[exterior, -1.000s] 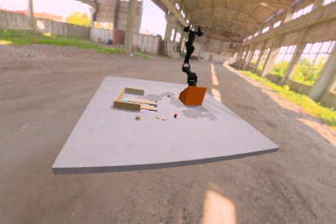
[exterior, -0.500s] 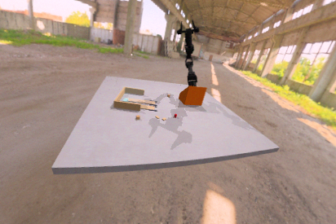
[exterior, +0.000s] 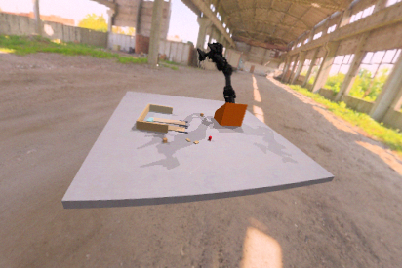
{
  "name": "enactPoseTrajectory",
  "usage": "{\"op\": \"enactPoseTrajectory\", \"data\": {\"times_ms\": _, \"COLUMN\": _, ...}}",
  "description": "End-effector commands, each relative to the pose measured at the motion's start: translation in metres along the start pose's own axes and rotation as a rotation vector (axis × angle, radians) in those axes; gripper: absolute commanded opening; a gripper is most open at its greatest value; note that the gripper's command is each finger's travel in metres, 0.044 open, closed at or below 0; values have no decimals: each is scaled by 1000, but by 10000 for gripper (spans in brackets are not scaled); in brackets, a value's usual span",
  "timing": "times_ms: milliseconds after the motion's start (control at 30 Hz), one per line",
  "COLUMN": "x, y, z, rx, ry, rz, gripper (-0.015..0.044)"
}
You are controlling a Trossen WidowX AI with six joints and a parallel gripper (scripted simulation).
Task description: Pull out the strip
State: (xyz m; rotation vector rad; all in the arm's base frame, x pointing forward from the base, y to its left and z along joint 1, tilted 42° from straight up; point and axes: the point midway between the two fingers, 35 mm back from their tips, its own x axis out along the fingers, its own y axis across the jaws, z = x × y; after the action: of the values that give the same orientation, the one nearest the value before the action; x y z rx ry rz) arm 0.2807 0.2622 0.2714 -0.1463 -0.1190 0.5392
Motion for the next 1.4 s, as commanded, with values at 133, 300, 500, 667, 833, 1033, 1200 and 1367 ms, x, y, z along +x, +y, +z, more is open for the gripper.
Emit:
{"op": "enactPoseTrajectory", "data": {"times_ms": 133, "x": -10, "y": -57, "z": -116, "rx": -176, "ry": 344, "rz": -234, "gripper": 400}}
{"op": "enactPoseTrajectory", "data": {"times_ms": 300, "x": -31, "y": -88, "z": -167, "rx": -266, "ry": 524, "rz": -346, "gripper": 400}}
{"op": "enactPoseTrajectory", "data": {"times_ms": 500, "x": -83, "y": -134, "z": -235, "rx": -390, "ry": 798, "rz": -525, "gripper": 400}}
{"op": "enactPoseTrajectory", "data": {"times_ms": 667, "x": -99, "y": -144, "z": -248, "rx": -421, "ry": 865, "rz": -565, "gripper": 400}}
{"op": "enactPoseTrajectory", "data": {"times_ms": 833, "x": -99, "y": -144, "z": -248, "rx": -421, "ry": 865, "rz": -565, "gripper": 400}}
{"op": "enactPoseTrajectory", "data": {"times_ms": 1033, "x": -99, "y": -144, "z": -248, "rx": -421, "ry": 865, "rz": -565, "gripper": 400}}
{"op": "enactPoseTrajectory", "data": {"times_ms": 1200, "x": -99, "y": -144, "z": -248, "rx": -421, "ry": 865, "rz": -565, "gripper": 400}}
{"op": "enactPoseTrajectory", "data": {"times_ms": 1367, "x": -98, "y": -144, "z": -249, "rx": -418, "ry": 869, "rz": -565, "gripper": 374}}
